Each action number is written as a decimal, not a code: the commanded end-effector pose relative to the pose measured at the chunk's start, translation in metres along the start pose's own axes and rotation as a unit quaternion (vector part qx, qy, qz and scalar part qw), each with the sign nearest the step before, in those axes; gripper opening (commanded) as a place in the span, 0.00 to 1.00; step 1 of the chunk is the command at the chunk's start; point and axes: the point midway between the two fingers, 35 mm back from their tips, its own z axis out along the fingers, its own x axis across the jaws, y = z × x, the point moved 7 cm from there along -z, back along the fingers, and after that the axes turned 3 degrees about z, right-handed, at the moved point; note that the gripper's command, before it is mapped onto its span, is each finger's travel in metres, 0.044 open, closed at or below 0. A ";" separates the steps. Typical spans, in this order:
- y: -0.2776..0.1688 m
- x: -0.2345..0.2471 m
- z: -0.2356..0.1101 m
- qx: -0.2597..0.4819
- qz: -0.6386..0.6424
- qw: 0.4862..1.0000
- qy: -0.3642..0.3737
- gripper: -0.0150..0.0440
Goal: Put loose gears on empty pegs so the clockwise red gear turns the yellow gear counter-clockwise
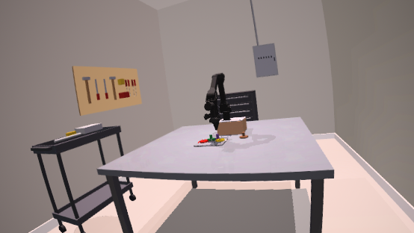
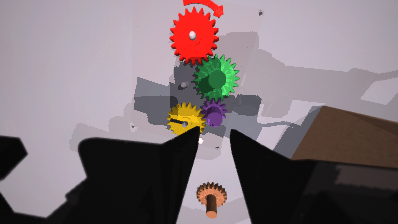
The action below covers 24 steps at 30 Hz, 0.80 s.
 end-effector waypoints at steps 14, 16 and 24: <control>-0.001 -0.005 -0.045 0.000 -0.001 1.000 -0.002 1.00; -0.001 -0.005 -0.045 0.000 -0.001 1.000 -0.002 1.00; -0.001 -0.005 -0.045 0.000 -0.001 1.000 -0.002 1.00</control>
